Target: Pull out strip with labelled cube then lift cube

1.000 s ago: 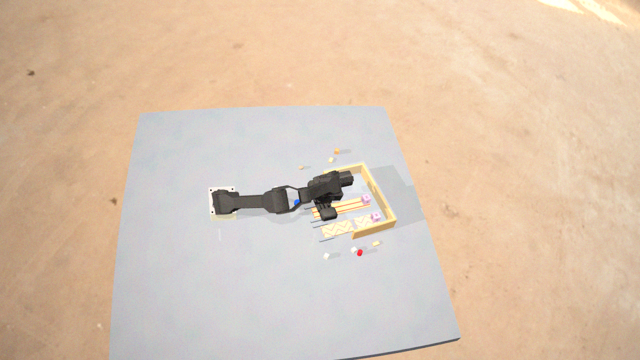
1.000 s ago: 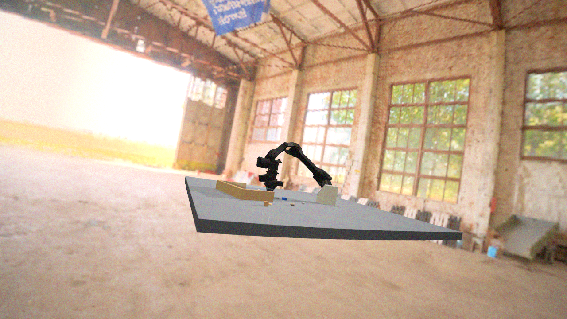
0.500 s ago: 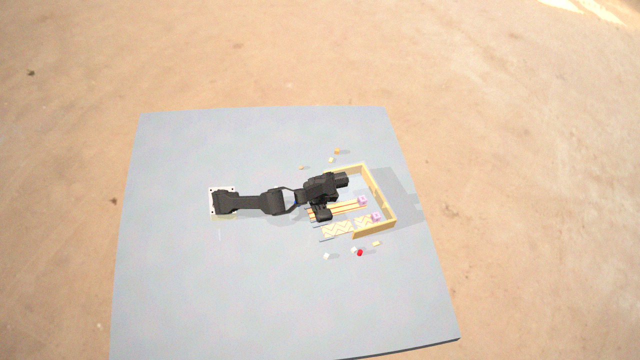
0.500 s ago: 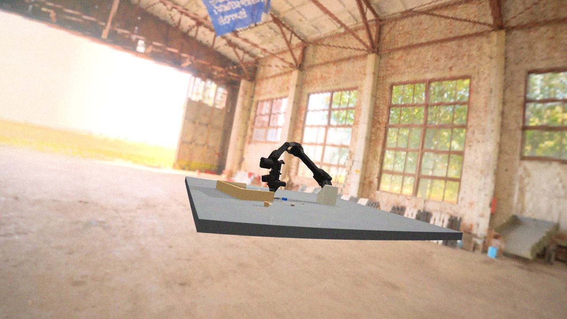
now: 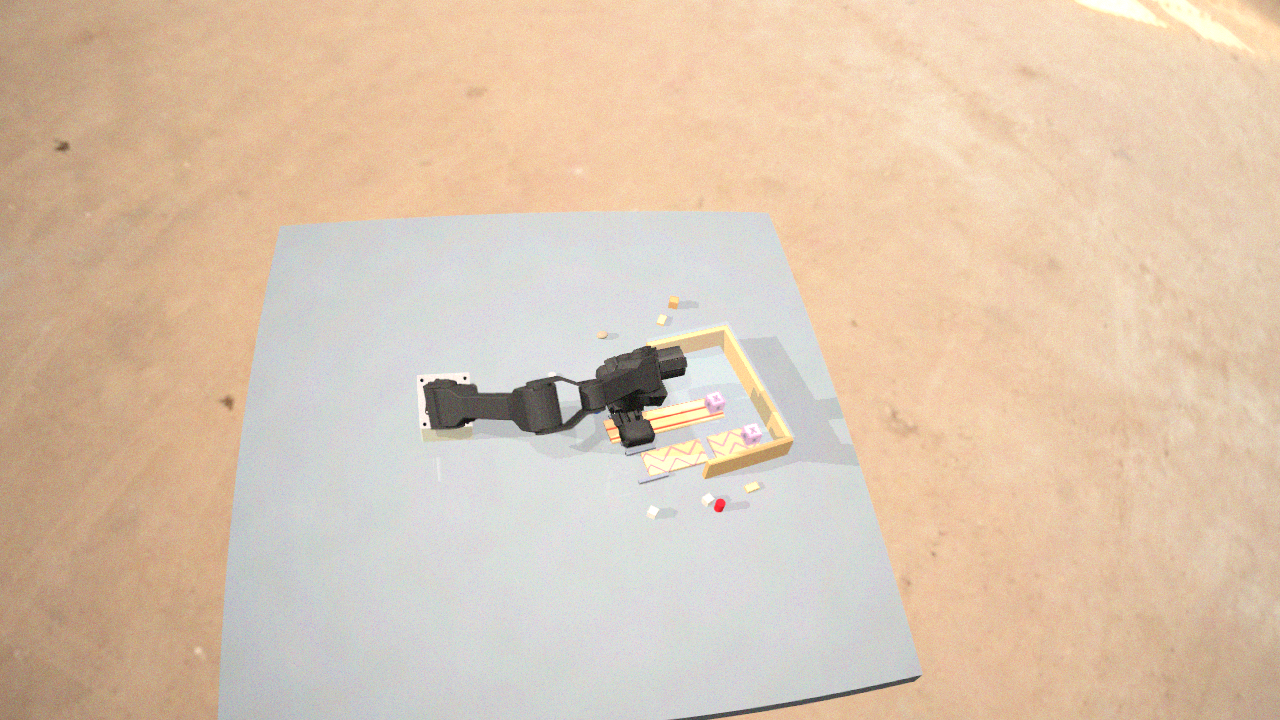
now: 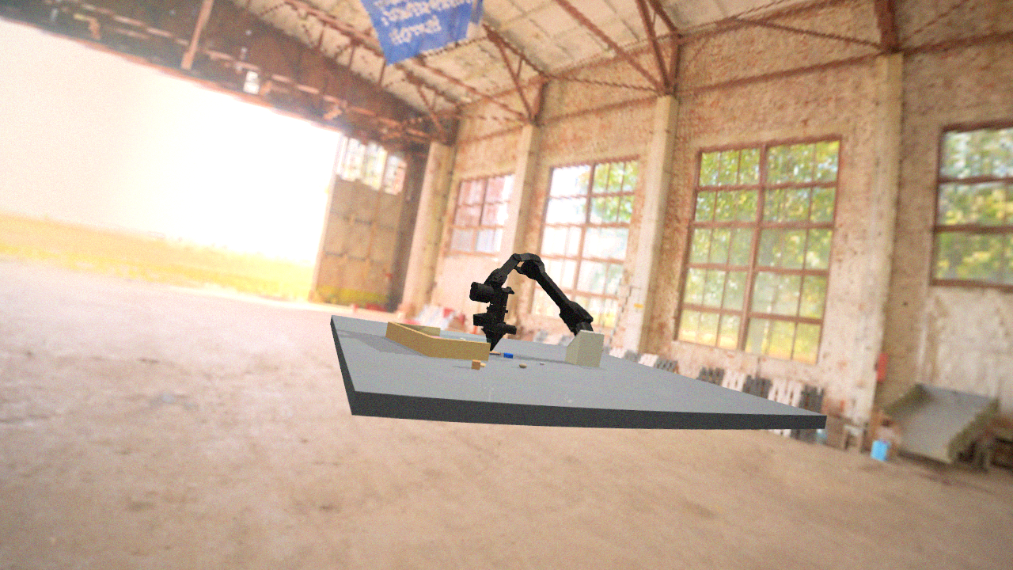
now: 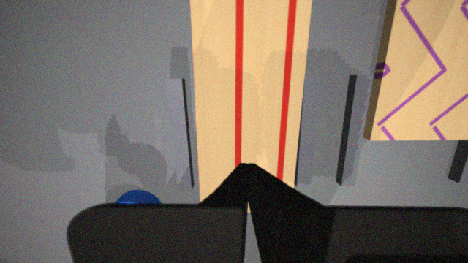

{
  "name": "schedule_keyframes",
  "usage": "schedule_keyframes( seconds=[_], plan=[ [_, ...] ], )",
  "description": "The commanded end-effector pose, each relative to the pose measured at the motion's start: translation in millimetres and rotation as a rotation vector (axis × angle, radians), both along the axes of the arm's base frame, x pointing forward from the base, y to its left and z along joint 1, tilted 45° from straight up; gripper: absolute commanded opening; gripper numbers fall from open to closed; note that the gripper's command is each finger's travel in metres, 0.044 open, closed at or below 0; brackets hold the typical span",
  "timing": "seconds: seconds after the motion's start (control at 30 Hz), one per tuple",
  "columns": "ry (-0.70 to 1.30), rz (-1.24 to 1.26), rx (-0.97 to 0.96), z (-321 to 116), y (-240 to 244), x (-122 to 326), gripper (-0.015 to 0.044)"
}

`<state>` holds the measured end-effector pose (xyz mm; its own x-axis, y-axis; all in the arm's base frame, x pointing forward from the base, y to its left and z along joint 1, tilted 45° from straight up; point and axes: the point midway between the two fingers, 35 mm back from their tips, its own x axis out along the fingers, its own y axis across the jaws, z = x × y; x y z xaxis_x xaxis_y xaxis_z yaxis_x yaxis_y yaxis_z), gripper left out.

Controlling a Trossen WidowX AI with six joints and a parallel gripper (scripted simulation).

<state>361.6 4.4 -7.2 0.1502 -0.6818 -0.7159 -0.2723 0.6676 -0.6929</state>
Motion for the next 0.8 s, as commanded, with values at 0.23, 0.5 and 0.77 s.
schedule_keyframes(
  seconds=[0.23, 0.5, 0.77],
  plan=[
    [0.022, -0.002, -0.012, -0.9, -10.4, -21.3, 0.0000],
    [0.022, -0.002, -0.012, 0.4, -14.5, -32.7, 0.0000],
    [0.023, -0.002, -0.012, 1.8, -18.3, -44.1, 0.0000]
  ],
)
